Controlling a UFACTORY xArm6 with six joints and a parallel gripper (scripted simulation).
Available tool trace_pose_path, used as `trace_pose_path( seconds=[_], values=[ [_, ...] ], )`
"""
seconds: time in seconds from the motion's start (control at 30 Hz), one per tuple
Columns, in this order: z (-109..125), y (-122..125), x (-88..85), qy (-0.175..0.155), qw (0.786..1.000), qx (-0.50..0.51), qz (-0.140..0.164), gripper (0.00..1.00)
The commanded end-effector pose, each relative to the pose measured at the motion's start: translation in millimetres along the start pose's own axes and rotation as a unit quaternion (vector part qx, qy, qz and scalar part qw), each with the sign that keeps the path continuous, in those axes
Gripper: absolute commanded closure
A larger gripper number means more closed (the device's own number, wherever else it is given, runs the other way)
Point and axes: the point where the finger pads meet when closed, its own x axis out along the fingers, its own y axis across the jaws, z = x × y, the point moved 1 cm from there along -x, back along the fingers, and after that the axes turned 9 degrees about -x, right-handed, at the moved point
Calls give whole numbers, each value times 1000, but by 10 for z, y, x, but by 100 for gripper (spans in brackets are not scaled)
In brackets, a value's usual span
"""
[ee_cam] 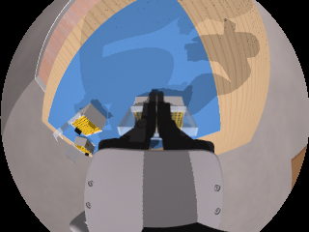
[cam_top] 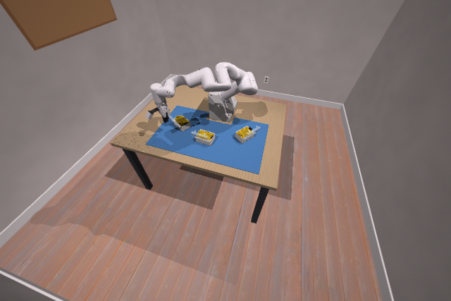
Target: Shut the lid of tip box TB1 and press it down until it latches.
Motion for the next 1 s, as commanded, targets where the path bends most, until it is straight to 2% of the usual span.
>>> trace_pose_path(
  seconds=[0.0, 0.97],
  values=[
    [47, -9, -32, 3, 1000, -1, 1, 100],
    [373, -59, -76, 3, 1000, -1, 1, 100]
  ],
)
